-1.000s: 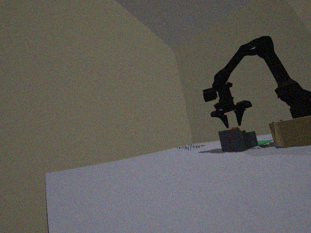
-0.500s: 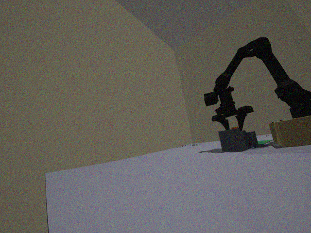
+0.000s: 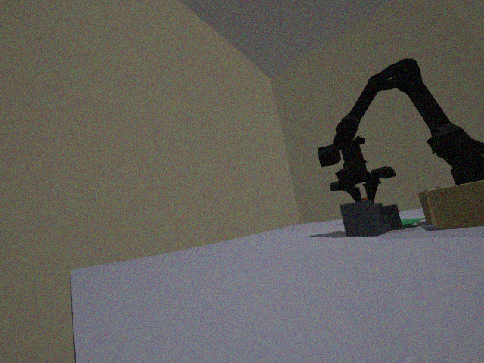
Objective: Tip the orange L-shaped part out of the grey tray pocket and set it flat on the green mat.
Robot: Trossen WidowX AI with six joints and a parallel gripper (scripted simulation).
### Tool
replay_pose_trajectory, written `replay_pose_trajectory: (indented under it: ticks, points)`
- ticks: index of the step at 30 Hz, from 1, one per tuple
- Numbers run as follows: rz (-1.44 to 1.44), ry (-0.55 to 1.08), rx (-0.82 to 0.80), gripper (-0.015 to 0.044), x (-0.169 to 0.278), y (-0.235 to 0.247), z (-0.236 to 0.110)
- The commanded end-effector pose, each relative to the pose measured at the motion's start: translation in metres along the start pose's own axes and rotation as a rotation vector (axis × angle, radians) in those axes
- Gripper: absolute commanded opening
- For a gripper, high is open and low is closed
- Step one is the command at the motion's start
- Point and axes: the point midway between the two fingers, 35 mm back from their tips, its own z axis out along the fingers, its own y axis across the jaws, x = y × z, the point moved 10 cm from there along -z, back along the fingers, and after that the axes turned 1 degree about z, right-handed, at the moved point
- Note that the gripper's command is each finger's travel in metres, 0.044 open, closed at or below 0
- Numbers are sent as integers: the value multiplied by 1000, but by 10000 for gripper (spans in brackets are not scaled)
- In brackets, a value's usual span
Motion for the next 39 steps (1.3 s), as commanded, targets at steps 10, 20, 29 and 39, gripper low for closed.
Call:
replay_pose_trajectory:
  ticks: [10,20,29,39]
  points:
    - [0,0,0,0,0,0,0]
    - [-1,2,1,0,0,0,-10]
    - [-3,3,1,0,0,0,-24]
    - [-3,4,2,0,0,0,-40]
